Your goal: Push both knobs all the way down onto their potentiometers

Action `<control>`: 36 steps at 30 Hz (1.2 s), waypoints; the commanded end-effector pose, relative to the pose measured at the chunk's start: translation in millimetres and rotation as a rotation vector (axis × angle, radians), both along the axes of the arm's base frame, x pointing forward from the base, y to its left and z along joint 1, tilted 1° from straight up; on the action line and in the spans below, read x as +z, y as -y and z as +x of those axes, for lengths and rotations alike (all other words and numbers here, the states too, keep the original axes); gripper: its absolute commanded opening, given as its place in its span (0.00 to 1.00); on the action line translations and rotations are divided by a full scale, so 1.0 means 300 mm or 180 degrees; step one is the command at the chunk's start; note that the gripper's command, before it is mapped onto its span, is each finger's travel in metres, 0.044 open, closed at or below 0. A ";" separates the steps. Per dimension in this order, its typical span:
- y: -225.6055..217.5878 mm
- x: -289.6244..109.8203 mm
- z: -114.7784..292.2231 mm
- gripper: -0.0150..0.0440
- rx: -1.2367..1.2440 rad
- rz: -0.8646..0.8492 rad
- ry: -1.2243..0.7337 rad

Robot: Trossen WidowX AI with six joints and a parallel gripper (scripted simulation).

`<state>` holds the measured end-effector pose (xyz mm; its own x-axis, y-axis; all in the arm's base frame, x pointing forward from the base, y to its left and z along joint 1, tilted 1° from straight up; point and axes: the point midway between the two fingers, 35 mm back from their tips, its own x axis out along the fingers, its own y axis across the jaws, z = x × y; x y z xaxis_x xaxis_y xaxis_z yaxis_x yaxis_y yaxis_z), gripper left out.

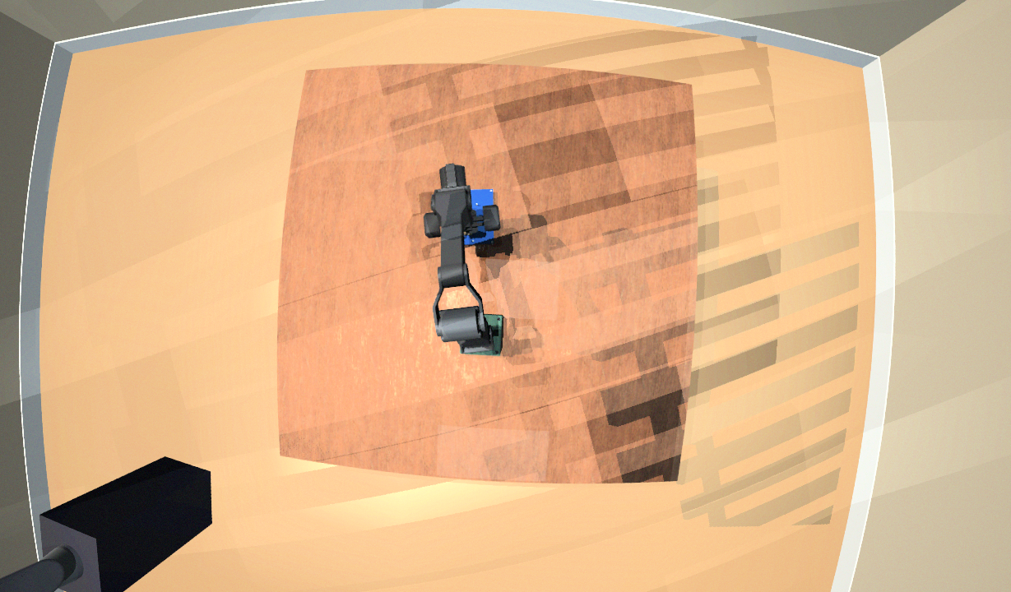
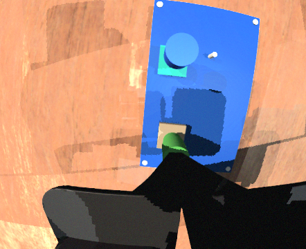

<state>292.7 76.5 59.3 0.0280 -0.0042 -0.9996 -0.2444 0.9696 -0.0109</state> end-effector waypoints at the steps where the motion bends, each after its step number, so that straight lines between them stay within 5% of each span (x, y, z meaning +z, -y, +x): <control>1: 0.002 -0.012 0.002 0.25 0.0011 -0.0014 0.0002; 36: 0.003 -0.026 0.002 0.25 0.0011 -0.0014 0.0002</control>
<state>292.2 76.4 57.0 0.0304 -0.0036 -0.9995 -0.2445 0.9696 -0.0109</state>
